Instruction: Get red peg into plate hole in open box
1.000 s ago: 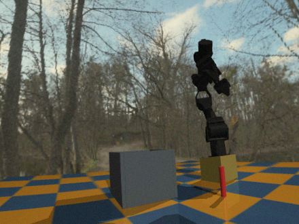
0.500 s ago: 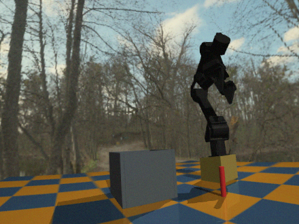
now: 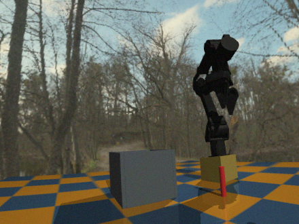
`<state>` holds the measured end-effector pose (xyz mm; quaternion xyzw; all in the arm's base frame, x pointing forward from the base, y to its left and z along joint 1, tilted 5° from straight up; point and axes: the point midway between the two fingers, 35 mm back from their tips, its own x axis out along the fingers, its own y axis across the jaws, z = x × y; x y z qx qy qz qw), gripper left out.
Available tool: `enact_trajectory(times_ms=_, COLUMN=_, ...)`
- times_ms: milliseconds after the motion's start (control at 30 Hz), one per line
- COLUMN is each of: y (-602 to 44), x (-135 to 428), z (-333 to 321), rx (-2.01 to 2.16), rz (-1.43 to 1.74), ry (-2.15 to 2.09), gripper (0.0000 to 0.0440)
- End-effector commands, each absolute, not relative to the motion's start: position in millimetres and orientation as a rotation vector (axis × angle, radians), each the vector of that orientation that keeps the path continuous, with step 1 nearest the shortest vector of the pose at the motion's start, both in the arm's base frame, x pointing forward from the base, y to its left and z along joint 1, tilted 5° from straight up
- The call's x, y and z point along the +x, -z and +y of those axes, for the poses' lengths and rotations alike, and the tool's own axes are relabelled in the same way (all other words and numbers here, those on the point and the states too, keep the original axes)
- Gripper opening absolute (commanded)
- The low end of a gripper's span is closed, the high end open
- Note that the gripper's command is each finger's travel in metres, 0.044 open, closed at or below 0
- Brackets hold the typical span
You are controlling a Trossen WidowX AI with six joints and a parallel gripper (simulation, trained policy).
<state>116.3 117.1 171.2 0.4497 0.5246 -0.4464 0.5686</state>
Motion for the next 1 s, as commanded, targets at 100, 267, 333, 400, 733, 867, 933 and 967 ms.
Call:
enact_trajectory(times_ms=100, y=-149.4, x=125.5, z=118.8, rx=0.986, rz=1.244, ry=1.098, gripper=0.0432)
enact_trajectory(times_ms=267, y=-134.4, x=132.2, z=119.3, rx=0.942, rz=1.253, ry=1.129, gripper=0.0419)
enact_trajectory(times_ms=333, y=-128.5, x=134.7, z=119.4, rx=0.926, rz=1.257, ry=1.139, gripper=0.0413)
enact_trajectory(times_ms=400, y=-122.7, x=137.1, z=119.4, rx=0.910, rz=1.262, ry=1.148, gripper=0.0407)
enact_trajectory(times_ms=733, y=-94.2, x=147.5, z=119.2, rx=0.845, rz=1.295, ry=1.170, gripper=0.0383)
enact_trajectory(times_ms=867, y=-83.1, x=150.9, z=118.9, rx=0.824, rz=1.310, ry=1.169, gripper=0.0375)
enact_trajectory(times_ms=933, y=-77.2, x=152.6, z=118.6, rx=0.815, rz=1.316, ry=1.168, gripper=0.0372)
enact_trajectory(times_ms=967, y=-74.0, x=153.5, z=118.4, rx=0.811, rz=1.319, ry=1.167, gripper=0.0370)
